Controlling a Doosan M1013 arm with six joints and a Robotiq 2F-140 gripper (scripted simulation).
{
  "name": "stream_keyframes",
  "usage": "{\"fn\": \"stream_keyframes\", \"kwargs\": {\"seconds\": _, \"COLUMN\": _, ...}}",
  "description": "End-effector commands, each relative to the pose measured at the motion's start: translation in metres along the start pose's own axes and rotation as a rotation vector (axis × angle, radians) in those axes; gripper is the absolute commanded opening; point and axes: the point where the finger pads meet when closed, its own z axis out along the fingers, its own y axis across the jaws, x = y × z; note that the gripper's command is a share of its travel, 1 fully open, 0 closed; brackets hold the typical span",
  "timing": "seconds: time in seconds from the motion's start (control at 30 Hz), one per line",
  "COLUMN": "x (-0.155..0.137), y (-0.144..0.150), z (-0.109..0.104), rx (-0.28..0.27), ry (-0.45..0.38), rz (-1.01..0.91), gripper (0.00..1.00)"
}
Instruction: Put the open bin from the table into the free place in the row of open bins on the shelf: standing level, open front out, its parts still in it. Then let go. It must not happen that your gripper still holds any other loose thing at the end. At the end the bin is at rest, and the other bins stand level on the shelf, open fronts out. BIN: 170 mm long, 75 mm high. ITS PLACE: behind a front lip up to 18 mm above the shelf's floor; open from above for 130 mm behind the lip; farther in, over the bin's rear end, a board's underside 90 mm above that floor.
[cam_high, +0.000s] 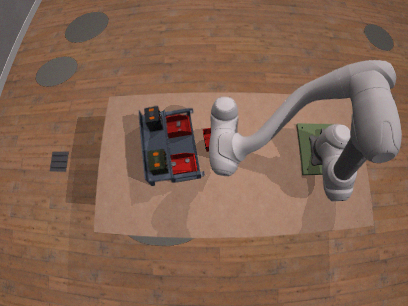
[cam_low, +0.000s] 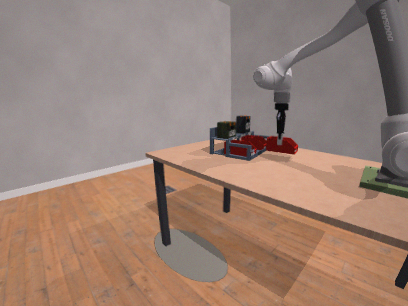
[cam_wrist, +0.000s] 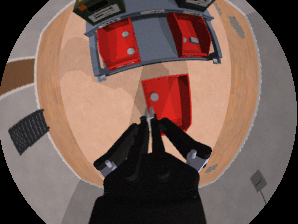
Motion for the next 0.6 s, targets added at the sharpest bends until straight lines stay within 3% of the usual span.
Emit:
{"fn": "stream_keyframes", "kwargs": {"seconds": 0.0, "x": 0.0034, "y": 0.011, "z": -0.0022, "rx": 0.0, "ry": 0.003, "rz": 0.001, "gripper": 0.0}}
{"fn": "stream_keyframes", "kwargs": {"seconds": 0.57, "x": 0.0029, "y": 0.0195, "z": -0.0019, "rx": 0.0, "ry": 0.003, "rz": 0.002, "gripper": 0.0}}
